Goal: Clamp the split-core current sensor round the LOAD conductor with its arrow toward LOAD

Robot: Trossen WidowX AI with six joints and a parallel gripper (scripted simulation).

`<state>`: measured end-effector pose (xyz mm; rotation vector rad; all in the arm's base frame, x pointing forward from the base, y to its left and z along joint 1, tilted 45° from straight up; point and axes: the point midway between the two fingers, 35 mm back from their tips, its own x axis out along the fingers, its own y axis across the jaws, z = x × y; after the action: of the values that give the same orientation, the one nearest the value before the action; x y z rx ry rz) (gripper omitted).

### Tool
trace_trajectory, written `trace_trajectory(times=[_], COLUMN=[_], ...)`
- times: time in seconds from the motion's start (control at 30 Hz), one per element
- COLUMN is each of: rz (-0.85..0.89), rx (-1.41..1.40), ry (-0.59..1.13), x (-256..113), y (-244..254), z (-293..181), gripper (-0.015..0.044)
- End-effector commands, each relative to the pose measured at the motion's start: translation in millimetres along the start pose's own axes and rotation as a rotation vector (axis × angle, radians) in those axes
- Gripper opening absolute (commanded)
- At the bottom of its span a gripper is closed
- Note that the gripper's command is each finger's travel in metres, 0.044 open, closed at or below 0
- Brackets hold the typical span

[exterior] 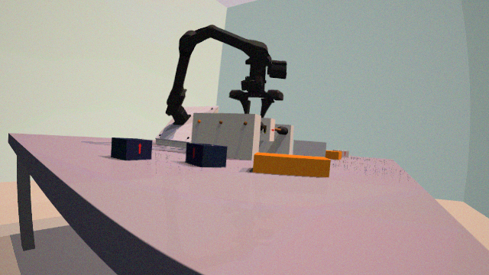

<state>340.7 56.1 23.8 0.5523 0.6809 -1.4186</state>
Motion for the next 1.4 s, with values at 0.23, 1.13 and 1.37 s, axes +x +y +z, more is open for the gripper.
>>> trace_trajectory(times=[0.23, 1.13, 1.37], rz=[-0.001, 0.001, 0.007], rx=[0.000, 0.000, -0.003], ry=[0.000, 0.000, -0.003], x=[0, 8, 36], y=[0, 0, 0], z=[0, 0, 0], gripper=[0.0000, 0.0440, 0.0440])
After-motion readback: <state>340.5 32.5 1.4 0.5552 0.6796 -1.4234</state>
